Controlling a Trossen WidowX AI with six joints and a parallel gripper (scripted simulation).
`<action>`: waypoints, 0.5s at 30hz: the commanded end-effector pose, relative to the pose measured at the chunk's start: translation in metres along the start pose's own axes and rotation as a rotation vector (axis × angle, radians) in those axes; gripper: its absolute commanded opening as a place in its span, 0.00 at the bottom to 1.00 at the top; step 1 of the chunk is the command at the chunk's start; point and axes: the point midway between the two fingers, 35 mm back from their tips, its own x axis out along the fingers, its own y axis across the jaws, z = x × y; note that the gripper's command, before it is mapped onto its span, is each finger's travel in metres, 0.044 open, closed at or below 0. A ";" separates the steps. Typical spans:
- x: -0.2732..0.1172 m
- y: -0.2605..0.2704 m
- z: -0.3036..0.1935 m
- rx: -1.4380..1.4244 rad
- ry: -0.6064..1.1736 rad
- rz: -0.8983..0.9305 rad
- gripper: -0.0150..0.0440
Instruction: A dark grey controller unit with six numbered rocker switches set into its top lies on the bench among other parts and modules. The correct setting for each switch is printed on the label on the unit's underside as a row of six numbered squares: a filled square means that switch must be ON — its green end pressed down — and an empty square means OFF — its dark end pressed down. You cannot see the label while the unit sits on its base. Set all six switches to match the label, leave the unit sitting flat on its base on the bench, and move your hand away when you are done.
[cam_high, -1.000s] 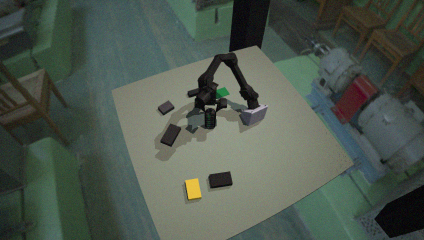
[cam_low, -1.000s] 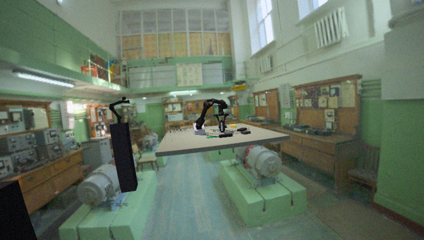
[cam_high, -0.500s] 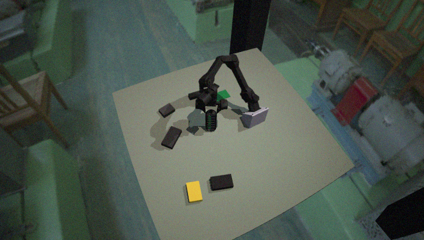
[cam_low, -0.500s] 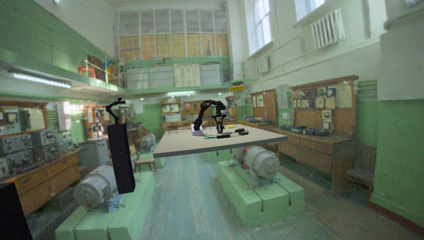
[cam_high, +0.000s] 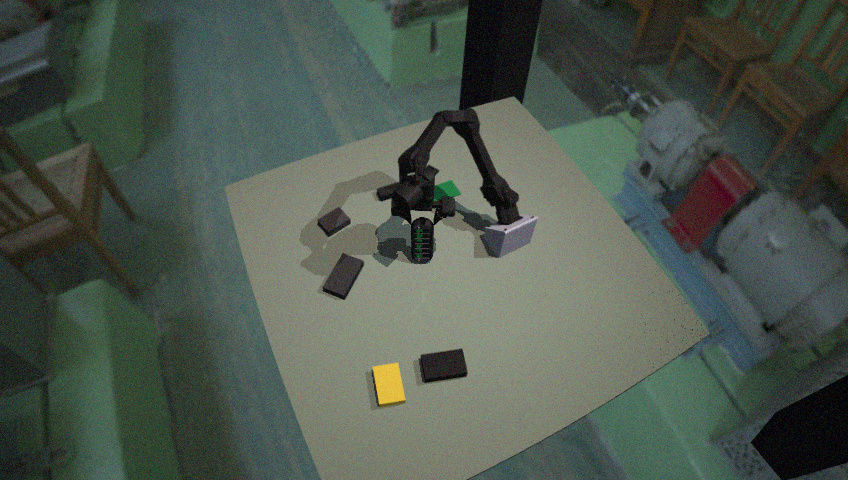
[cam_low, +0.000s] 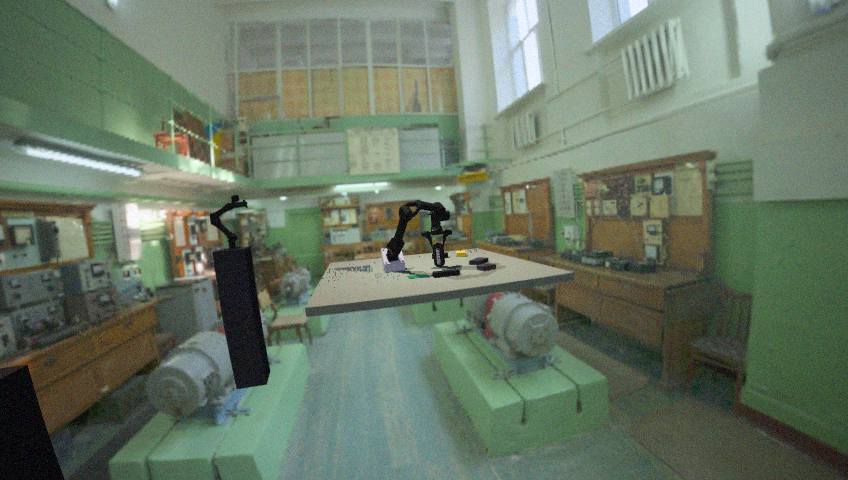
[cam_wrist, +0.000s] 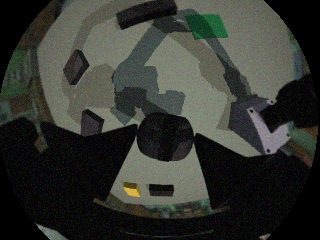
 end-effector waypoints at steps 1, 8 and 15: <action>0.006 -0.001 0.006 -0.006 -0.016 -0.006 0.82; 0.007 -0.001 0.012 -0.006 -0.017 -0.006 0.82; 0.008 -0.001 0.017 -0.006 -0.017 -0.006 0.82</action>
